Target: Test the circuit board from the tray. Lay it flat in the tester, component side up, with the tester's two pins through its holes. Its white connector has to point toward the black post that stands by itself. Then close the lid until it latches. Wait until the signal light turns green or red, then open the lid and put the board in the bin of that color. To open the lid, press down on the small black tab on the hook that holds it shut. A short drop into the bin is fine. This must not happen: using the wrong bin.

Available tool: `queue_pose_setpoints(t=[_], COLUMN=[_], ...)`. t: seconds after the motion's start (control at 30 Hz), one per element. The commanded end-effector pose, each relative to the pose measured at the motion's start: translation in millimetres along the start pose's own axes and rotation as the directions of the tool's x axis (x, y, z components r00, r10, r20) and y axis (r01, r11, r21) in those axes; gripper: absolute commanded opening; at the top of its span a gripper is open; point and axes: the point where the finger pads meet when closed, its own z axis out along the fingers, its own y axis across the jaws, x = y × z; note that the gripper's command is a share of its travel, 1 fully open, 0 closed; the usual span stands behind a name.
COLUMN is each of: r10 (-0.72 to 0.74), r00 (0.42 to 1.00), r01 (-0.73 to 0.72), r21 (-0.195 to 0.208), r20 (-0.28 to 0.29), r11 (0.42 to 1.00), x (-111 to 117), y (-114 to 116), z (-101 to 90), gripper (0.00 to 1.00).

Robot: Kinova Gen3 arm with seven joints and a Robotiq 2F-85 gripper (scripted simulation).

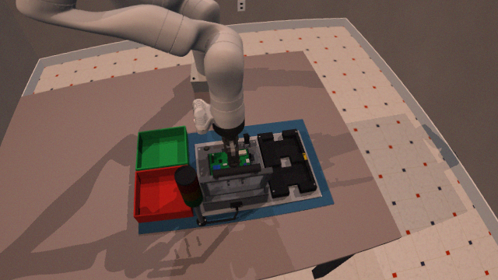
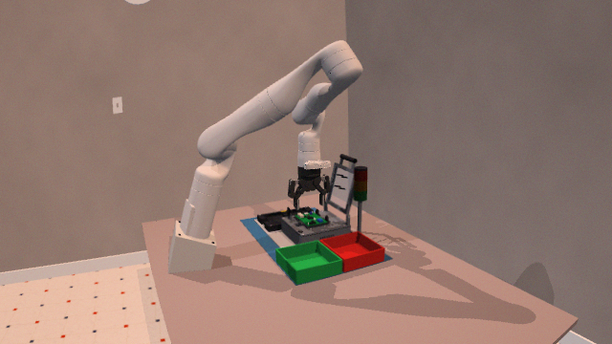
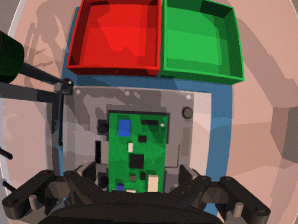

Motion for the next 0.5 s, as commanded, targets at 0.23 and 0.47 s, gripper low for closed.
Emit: queue_pose_setpoints(t=[0.23,0.47], r10=[0.008,0.008], r00=[1.0,1.0], r01=[-0.008,-0.008], r21=[0.008,0.008], r20=[-0.007,-0.007], r11=[1.0,1.0], x=[4,4], y=[-3,-3], z=[-17.9,-33.8], gripper=[1.0,1.0])
